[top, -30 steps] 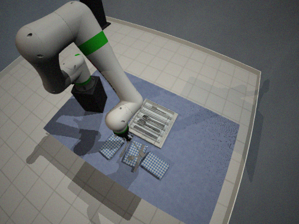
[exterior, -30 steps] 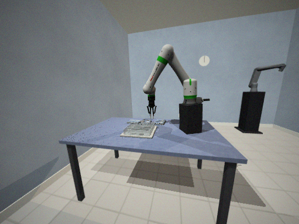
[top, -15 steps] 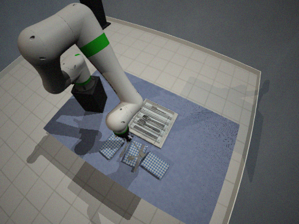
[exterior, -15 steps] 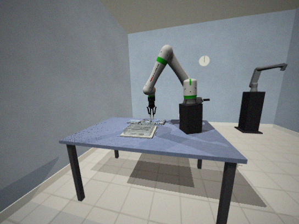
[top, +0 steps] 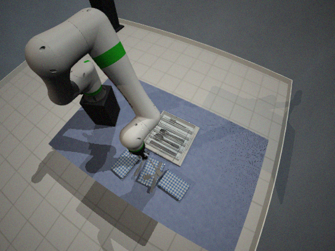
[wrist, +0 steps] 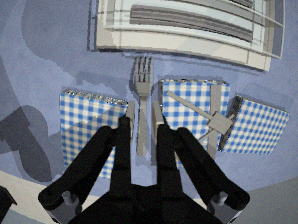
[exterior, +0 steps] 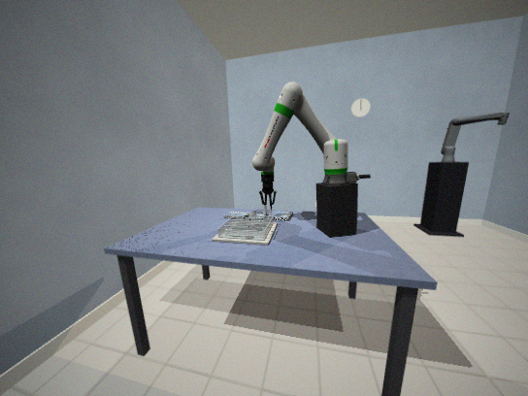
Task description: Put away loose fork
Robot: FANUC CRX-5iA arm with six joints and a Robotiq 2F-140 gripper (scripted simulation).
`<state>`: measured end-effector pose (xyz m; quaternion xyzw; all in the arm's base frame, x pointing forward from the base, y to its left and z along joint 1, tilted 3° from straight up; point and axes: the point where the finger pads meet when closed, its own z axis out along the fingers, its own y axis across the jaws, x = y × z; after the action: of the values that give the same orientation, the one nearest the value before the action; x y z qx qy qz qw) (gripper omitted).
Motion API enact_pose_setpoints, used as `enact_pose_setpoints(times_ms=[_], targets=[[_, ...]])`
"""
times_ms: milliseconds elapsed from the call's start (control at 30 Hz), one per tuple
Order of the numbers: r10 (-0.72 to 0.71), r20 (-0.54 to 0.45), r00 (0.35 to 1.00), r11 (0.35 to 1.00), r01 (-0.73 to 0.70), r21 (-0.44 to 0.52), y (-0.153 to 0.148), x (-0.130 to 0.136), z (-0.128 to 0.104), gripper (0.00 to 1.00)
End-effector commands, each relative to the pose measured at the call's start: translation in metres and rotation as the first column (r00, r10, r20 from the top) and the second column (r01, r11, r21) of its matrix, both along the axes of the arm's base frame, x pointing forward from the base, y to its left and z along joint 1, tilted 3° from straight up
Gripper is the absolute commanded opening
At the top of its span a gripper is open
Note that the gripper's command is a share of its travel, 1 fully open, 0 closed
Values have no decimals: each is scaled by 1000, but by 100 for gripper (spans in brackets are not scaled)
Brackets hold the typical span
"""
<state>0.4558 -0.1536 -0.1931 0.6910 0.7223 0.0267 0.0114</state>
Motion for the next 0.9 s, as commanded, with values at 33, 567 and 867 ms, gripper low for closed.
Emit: enact_pose_setpoints(times_ms=[33, 567, 867], targets=[[0, 0, 1000, 1000, 0, 0, 0, 1, -6, 17], [0, 0, 1000, 1000, 0, 0, 0, 1, -21, 17], [0, 0, 1000, 1000, 0, 0, 0, 1, -22, 17]])
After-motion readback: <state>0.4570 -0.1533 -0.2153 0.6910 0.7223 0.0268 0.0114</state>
